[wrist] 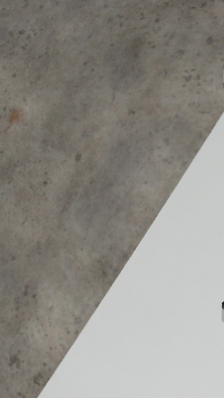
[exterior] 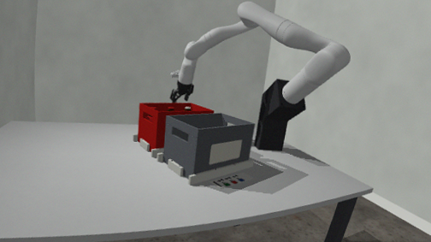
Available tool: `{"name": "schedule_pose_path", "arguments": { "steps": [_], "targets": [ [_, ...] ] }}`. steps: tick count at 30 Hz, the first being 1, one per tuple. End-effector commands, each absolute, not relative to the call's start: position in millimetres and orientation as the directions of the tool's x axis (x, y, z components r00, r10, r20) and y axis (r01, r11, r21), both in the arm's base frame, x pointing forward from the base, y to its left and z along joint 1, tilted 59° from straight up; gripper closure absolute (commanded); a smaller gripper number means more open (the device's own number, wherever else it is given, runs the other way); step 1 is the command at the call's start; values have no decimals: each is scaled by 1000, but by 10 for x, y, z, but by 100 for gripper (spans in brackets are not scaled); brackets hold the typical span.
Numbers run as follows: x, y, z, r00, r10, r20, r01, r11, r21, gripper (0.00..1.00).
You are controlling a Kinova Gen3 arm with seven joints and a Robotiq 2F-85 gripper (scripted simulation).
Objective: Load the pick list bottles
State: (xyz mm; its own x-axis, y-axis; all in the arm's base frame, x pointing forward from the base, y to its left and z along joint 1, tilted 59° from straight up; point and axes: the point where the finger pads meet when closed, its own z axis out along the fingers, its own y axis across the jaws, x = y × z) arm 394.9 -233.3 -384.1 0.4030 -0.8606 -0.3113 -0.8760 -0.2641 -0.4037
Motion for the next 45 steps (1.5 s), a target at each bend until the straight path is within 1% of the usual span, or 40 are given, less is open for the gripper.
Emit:
{"name": "schedule_pose_path", "arguments": {
  "steps": [1,17,18,45],
  "targets": [
    [3950,-2353,-3836,402,-862,-309,-876,-264,-403,0],
    [3950,-2353,-3836,402,-862,-309,-876,-264,-403,0],
    [3934,-2392,-3810,402,-862,-309,-876,-264,-403,33],
    [3538,-3382,-3156,402,-862,-309,-876,-264,-403,33]
  ]
}}
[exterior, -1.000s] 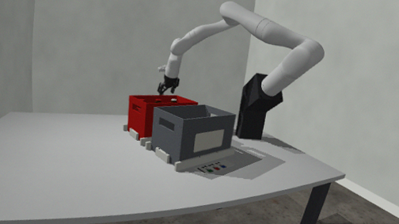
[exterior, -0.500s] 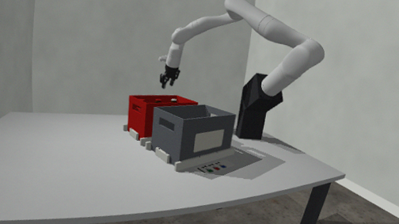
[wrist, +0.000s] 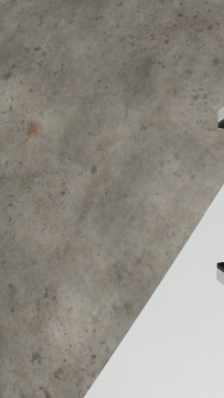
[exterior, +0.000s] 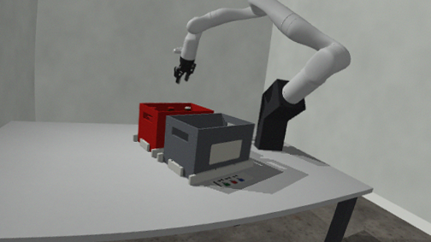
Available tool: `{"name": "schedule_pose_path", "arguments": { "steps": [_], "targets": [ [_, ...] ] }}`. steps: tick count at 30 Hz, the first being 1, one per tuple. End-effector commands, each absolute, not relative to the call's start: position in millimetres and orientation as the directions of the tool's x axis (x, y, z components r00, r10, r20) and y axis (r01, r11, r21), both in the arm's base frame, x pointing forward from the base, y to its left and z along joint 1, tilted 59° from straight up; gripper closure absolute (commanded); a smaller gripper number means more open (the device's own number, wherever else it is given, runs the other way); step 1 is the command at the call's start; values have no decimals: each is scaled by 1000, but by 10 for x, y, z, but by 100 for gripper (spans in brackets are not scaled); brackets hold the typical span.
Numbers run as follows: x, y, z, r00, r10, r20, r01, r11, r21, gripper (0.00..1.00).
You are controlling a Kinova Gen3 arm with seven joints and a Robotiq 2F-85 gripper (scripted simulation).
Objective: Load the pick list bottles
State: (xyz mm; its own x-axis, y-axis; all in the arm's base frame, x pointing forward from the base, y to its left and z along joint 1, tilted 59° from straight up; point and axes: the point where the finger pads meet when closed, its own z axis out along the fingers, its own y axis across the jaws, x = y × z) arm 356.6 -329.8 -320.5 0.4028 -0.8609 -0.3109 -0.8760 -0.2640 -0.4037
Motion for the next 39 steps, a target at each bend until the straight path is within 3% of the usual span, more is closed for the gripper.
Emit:
{"name": "schedule_pose_path", "arguments": {
  "steps": [1,21,39],
  "targets": [
    [3522,-3421,-3130,402,-862,-309,-876,-264,-403,33],
    [3246,-4114,-2672,402,-862,-309,-876,-264,-403,33],
    [3379,-3835,-1998,281,-853,-439,-948,-176,-266,33]
  ]
}}
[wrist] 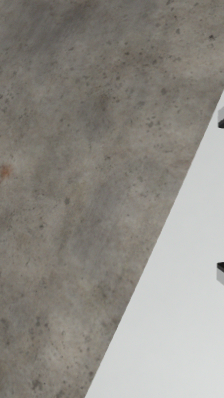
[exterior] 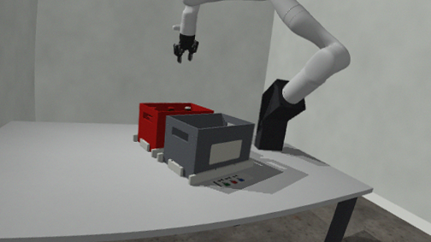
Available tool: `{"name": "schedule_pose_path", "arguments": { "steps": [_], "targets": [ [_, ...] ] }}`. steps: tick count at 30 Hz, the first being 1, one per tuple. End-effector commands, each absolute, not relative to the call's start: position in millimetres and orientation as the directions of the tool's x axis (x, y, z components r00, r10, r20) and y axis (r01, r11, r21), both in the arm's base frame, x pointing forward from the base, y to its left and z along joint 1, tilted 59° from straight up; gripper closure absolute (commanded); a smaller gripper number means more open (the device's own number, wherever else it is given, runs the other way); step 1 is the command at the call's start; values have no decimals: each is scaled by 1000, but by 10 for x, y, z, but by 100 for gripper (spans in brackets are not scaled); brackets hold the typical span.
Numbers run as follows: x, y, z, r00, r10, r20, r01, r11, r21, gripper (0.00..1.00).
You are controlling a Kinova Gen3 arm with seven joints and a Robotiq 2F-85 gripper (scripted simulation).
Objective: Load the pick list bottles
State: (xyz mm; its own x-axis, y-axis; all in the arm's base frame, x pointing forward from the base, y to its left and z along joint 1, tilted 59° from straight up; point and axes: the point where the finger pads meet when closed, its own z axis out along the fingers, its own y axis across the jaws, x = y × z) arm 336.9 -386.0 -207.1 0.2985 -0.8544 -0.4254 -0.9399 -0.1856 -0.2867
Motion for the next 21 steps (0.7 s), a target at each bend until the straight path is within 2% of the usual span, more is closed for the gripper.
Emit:
{"name": "schedule_pose_path", "arguments": {
  "steps": [1,10,13,18,21],
  "targets": [
    [3379,-3835,-1998,281,-853,-439,-948,-176,-266,33],
    [3397,-3632,-1603,225,-851,-475,-968,-142,-205,33],
    [3390,-3559,-1472,160,-848,-505,-985,-105,-137,33],
    [3383,-3493,-1349,160,-848,-505,-985,-105,-136,33],
    [3367,-3419,-1219,87,-845,-527,-996,-64,-63,33]
  ]
}}
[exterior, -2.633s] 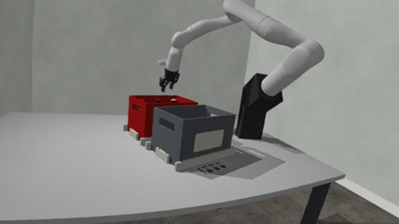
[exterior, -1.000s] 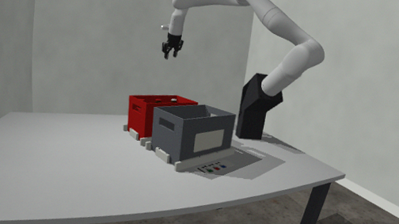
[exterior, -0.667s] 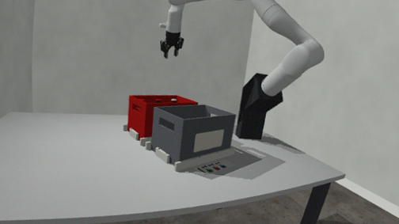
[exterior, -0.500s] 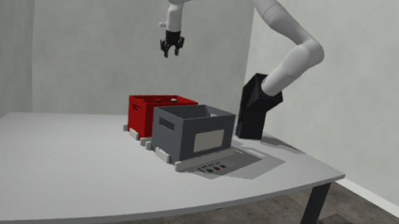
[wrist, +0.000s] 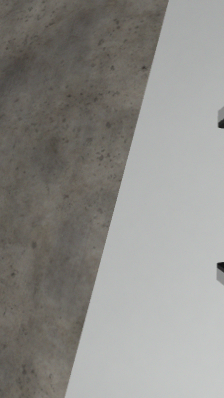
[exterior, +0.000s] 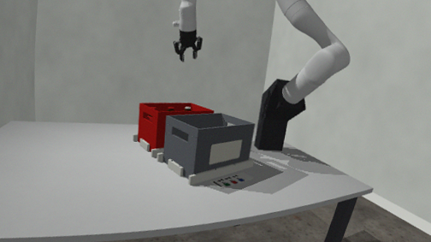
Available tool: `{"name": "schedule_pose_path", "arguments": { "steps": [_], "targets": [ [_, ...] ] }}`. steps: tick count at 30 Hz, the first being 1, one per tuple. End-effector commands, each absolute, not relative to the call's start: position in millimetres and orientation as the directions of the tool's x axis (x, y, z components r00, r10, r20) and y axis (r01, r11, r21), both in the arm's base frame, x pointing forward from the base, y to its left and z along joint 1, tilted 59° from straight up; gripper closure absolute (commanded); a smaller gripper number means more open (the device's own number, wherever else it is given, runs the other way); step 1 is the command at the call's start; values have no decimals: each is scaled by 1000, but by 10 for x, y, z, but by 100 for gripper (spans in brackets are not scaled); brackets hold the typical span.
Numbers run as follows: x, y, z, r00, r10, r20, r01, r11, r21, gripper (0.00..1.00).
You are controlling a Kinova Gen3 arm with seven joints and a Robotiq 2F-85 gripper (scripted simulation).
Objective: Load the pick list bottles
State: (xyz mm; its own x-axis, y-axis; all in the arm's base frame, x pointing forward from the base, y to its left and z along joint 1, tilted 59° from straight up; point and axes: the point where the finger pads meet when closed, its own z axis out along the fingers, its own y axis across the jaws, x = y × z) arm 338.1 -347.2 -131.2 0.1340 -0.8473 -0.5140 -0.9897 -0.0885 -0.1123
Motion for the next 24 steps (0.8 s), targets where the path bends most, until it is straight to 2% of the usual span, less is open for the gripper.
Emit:
{"name": "schedule_pose_path", "arguments": {
  "steps": [1,24],
  "targets": [
    [3362,-3395,-1175,87,-845,-527,-996,-64,-63,33],
    [3187,-2899,-306,-200,-825,-529,-974,108,200,33]
  ]
}}
